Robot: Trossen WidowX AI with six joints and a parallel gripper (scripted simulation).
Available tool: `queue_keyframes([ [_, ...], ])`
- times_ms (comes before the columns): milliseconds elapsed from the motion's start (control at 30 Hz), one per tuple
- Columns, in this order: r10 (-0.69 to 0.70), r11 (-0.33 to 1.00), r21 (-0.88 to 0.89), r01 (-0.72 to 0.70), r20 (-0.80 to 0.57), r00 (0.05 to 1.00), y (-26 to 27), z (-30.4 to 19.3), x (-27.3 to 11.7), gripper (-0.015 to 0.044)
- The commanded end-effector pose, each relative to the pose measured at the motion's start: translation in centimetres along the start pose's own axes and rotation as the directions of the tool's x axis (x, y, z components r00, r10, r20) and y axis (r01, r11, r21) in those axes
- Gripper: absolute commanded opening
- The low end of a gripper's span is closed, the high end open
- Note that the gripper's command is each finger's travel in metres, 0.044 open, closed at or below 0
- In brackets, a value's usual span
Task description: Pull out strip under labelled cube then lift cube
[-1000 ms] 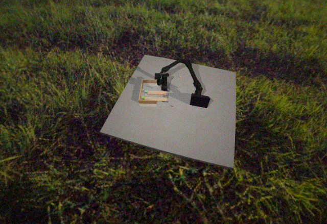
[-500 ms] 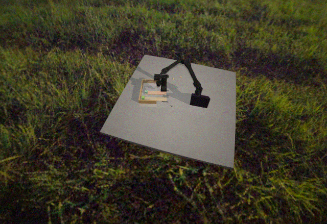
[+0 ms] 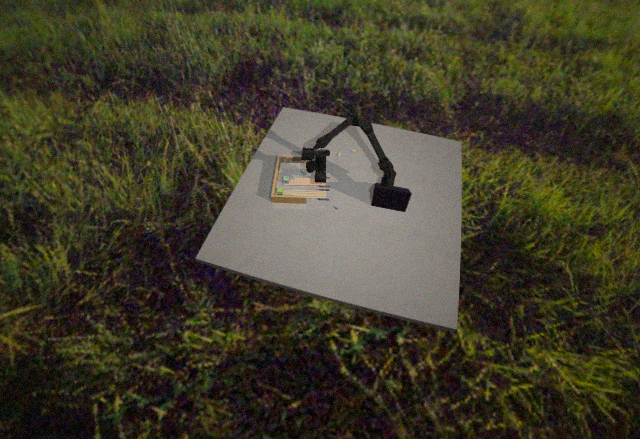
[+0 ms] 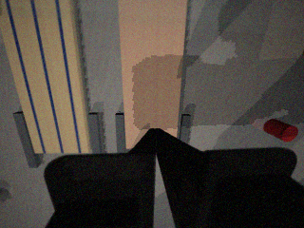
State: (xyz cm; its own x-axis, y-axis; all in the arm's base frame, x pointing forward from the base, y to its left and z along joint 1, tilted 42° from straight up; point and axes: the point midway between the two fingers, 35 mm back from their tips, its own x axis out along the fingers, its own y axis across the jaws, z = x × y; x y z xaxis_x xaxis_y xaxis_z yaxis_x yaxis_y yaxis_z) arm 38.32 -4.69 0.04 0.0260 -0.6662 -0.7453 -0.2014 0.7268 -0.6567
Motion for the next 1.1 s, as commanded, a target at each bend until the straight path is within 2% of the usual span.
queue_keyframes([
  [0,-0.004,1.0,-0.007,0.004,-0.009,1.0,0.1,-0.2,0.9,0.0],
  [367,-0.006,1.0,-0.007,0.006,-0.01,1.0,0.0,-0.3,2.6,0.0],
  [1067,-0.006,1.0,-0.007,0.006,-0.01,1.0,0.0,-0.3,2.7,0.0],
])
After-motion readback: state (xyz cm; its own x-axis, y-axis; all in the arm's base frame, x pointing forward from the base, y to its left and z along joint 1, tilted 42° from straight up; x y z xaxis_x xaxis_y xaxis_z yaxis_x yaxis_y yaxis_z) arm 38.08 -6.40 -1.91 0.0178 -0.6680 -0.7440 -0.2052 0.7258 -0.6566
